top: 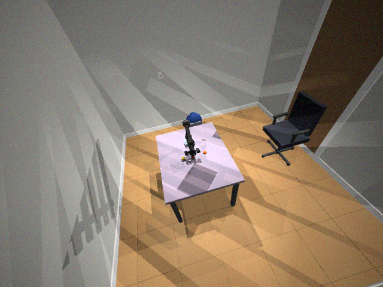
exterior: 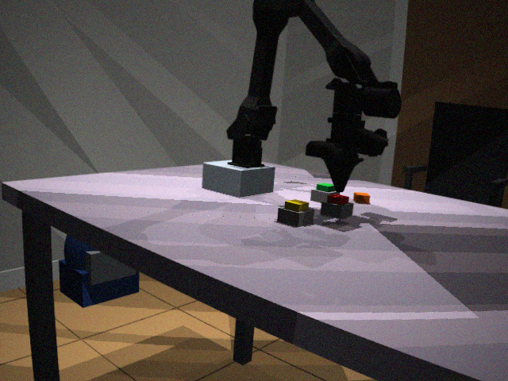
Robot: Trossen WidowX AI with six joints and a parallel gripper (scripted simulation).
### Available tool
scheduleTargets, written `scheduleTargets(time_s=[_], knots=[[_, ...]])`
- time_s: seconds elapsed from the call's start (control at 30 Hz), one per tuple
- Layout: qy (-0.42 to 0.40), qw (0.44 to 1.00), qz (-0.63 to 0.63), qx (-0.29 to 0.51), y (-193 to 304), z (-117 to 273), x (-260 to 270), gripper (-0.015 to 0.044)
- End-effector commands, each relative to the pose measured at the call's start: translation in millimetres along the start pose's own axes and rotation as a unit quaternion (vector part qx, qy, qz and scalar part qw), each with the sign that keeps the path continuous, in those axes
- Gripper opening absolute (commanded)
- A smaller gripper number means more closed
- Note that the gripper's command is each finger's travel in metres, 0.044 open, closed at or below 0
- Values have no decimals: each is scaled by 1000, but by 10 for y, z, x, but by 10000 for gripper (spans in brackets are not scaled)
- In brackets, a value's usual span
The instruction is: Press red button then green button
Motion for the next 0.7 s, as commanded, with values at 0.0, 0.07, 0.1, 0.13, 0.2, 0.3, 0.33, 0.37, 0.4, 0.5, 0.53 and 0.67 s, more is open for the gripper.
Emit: scheduleTargets(time_s=[0.0,0.07,0.1,0.13,0.2,0.3,0.33,0.37,0.4,0.5,0.53,0.67], knots=[[-2,1000,2,3,10,-75,1,20],[-2,1000,2,3,11,-108,1,20],[-2,1000,2,3,12,-124,1,20],[-2,1000,2,3,13,-140,1,20],[-2,1000,2,3,16,-170,0,20],[-2,1000,2,3,16,-181,0,20],[-2,1000,2,3,16,-181,0,20],[-2,1000,2,3,16,-181,0,20],[-2,1000,2,3,16,-181,0,20],[-2,1000,2,3,16,-181,0,20],[-2,1000,2,3,16,-181,0,20],[-2,1000,2,3,16,-181,0,20]])
Point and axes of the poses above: the point midway between the two fingers, 35 mm back from their tips, its own z axis back along the fingers, its own x axis across the jaws, y = z × x, the point moved 10 cm from there along z, back along the fingers, and after that the axes turned 11 degrees about -z, right-handed, at the moved point
